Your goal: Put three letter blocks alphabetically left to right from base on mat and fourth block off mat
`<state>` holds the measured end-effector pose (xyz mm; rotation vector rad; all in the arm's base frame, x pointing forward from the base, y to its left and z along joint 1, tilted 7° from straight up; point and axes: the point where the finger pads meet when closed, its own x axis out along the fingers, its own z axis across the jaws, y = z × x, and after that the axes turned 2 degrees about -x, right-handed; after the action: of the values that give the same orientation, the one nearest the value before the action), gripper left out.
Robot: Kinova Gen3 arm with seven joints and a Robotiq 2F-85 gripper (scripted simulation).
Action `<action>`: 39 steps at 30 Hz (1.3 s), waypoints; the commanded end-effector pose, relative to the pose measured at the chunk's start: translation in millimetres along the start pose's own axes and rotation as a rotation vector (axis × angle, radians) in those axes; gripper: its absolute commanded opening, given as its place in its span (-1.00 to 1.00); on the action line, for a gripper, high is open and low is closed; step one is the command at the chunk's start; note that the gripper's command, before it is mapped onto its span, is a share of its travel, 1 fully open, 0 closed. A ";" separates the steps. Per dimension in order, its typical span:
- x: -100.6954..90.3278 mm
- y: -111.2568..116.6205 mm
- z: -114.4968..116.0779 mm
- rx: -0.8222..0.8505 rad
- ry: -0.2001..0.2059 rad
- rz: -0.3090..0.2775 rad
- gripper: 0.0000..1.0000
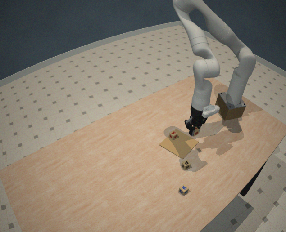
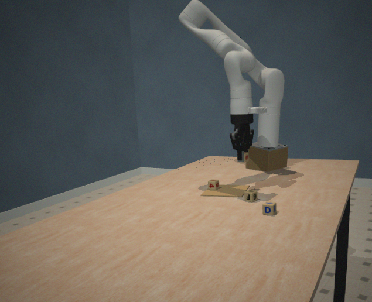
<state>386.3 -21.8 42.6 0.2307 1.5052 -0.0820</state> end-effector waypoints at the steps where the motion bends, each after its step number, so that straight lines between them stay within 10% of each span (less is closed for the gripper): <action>1: 0.0 -9.4 13.3 -0.019 0.002 0.005 -0.47; 26: 2.1 -14.1 19.0 -0.025 0.006 0.005 -0.47; 39: 48.9 -11.2 17.5 -0.032 0.007 0.005 -0.47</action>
<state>406.1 -41.7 6.1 0.2020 1.5033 -0.0646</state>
